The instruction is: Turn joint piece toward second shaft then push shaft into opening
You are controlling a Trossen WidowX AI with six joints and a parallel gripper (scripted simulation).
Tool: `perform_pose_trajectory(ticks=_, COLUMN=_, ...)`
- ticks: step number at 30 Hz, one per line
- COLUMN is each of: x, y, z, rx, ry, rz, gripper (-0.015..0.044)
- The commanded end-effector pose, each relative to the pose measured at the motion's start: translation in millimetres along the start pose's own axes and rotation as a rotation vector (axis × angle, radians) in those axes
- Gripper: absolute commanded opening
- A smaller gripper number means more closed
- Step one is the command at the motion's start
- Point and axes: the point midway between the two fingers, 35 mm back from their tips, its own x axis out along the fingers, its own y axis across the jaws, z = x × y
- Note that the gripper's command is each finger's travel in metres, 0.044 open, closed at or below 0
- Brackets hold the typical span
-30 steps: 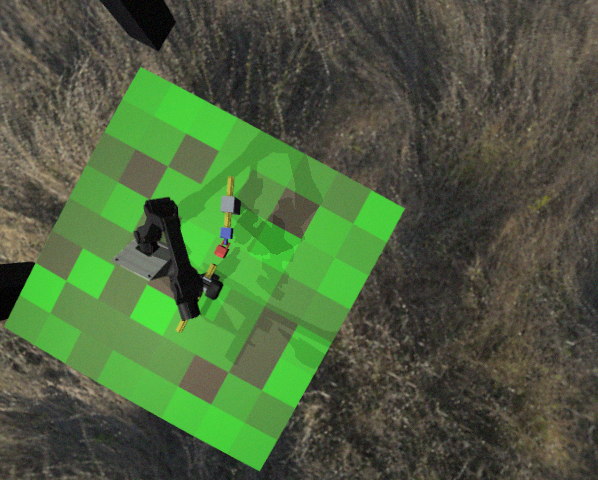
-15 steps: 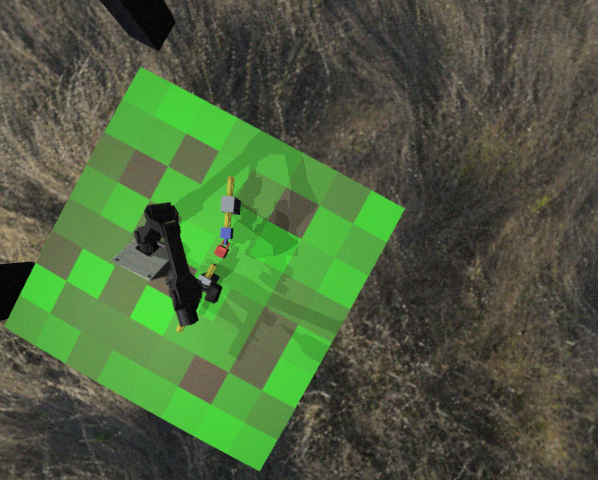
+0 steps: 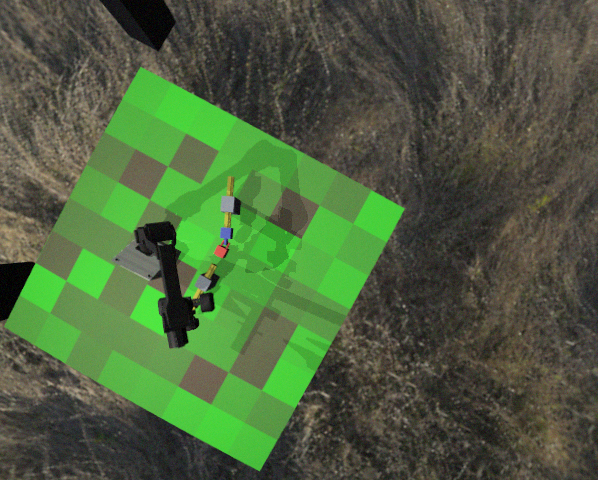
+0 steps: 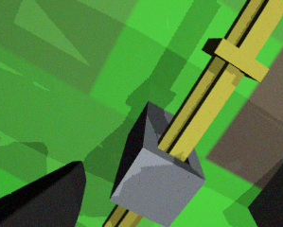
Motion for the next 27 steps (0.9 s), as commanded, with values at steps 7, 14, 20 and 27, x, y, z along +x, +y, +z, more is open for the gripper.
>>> perform_pose_trajectory(ticks=7, x=-1.8, y=-31.4, z=43.0, rx=-0.359, ry=-0.011, rz=-0.018, gripper=0.044)
perform_pose_trajectory(ticks=14, x=-1.2, y=-55.4, z=69.4, rx=-0.597, ry=-0.014, rz=-0.029, gripper=0.044)
perform_pose_trajectory(ticks=20, x=0.9, y=-77.8, z=90.5, rx=-0.801, ry=-0.013, rz=-0.039, gripper=0.044)
perform_pose_trajectory(ticks=27, x=3.5, y=-95.4, z=105.2, rx=-0.953, ry=-0.011, rz=-0.046, gripper=0.044)
